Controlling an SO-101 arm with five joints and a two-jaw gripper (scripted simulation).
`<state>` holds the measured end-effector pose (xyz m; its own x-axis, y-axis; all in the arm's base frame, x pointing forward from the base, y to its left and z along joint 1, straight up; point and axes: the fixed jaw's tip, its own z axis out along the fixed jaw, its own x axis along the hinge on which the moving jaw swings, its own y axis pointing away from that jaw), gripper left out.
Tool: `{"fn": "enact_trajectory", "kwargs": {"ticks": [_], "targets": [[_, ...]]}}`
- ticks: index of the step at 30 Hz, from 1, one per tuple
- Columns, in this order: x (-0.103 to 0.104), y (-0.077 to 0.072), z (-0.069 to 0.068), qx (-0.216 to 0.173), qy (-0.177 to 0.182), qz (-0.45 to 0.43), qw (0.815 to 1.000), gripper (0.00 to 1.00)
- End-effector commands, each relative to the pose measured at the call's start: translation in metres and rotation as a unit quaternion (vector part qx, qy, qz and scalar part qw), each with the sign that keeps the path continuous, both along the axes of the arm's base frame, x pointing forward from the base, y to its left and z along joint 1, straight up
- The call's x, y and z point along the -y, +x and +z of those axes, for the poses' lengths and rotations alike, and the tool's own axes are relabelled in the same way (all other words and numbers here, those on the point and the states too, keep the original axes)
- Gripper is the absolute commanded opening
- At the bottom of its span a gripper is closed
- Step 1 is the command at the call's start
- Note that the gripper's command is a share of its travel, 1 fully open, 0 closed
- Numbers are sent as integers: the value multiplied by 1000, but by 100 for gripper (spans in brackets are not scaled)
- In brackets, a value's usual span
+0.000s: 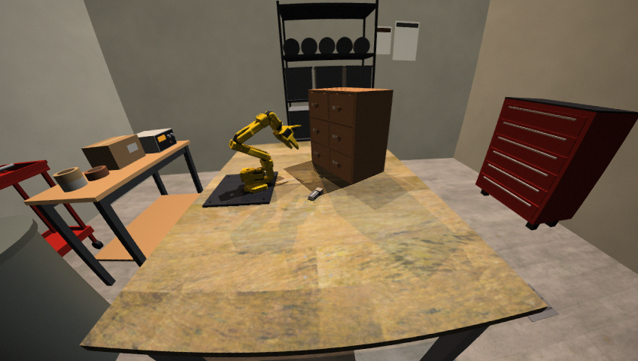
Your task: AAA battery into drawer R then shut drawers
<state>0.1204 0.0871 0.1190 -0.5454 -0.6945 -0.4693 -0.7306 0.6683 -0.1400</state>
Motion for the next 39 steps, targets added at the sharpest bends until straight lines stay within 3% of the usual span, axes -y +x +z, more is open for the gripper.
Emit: {"fn": "enact_trajectory", "kwargs": {"ticks": [1,9,39], "targets": [[1,1,3,-9,24,-47,999,21],[1,2,3,-28,54,-112,992,21],[1,2,3,-28,54,-112,992,21]]}}
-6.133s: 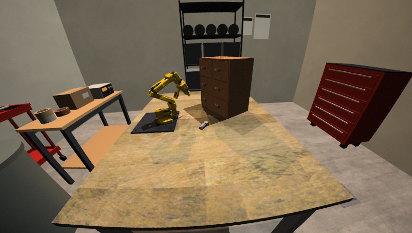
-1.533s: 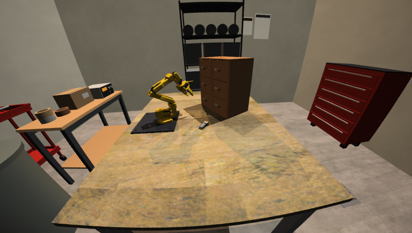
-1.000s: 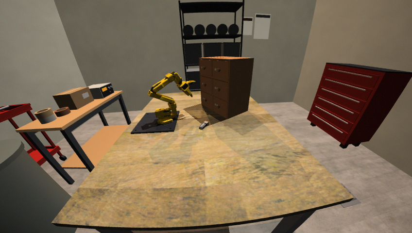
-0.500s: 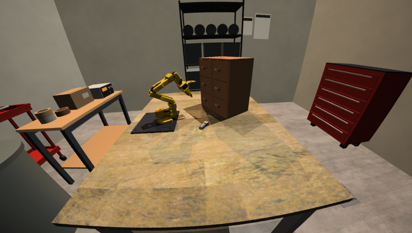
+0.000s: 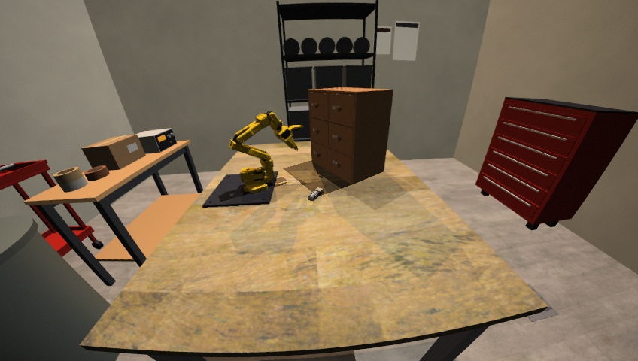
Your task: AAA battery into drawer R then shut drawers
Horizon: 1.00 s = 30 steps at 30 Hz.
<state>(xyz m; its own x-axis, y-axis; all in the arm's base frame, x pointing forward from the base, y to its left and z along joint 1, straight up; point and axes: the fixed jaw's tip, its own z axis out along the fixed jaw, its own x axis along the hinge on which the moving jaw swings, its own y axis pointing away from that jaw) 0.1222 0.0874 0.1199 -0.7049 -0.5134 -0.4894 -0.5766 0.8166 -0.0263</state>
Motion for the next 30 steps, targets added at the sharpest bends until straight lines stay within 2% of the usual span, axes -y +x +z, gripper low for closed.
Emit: {"fn": "enact_trajectory", "kwargs": {"ticks": [1,16,22,28,30], "targets": [[1,0,2,3,4,-6,1000,21],[1,0,2,3,4,-6,1000,21],[17,0,-9,-63,-36,-50,996,29],[33,-4,-18,-133,-70,-92,984,36],[33,-4,-18,-133,-70,-92,984,39]]}}
